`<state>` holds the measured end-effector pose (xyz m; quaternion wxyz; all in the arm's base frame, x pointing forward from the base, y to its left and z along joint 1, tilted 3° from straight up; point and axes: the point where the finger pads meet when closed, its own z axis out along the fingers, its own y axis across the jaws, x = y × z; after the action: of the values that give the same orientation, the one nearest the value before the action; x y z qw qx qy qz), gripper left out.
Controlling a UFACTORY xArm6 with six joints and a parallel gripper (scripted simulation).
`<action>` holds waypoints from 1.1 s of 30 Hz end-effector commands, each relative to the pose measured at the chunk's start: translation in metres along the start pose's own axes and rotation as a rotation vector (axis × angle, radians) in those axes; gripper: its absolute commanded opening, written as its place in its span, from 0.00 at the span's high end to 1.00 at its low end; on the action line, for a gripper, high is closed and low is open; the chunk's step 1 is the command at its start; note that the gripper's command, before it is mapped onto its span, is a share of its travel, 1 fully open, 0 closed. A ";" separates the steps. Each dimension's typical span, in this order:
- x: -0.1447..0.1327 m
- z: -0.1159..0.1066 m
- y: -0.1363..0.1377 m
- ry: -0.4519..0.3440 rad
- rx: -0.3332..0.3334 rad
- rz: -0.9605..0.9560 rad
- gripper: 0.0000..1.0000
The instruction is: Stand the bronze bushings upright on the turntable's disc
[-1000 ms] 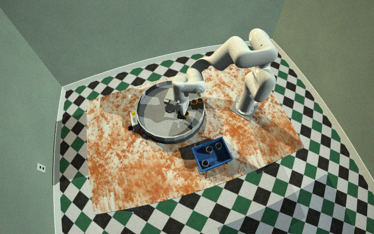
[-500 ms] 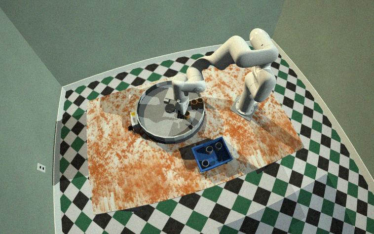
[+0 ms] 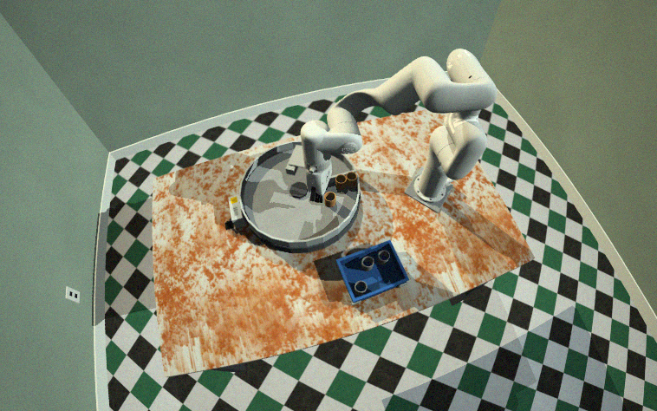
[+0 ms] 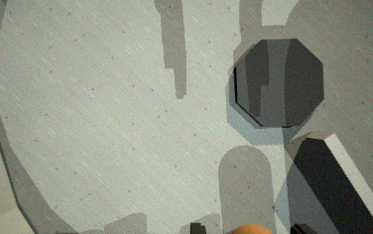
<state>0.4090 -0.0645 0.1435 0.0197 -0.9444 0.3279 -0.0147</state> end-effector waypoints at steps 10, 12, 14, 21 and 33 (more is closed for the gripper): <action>0.001 -0.006 0.000 0.003 0.001 0.000 0.00; 0.001 -0.021 0.000 0.003 0.001 0.000 0.00; 0.001 -0.045 0.000 0.003 0.001 0.000 0.00; 0.001 -0.088 0.000 0.003 0.001 0.000 0.00; 0.001 -0.088 0.000 0.003 0.001 0.000 0.00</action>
<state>0.4052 -0.0668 0.2286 0.0196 -0.9444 0.3279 -0.0138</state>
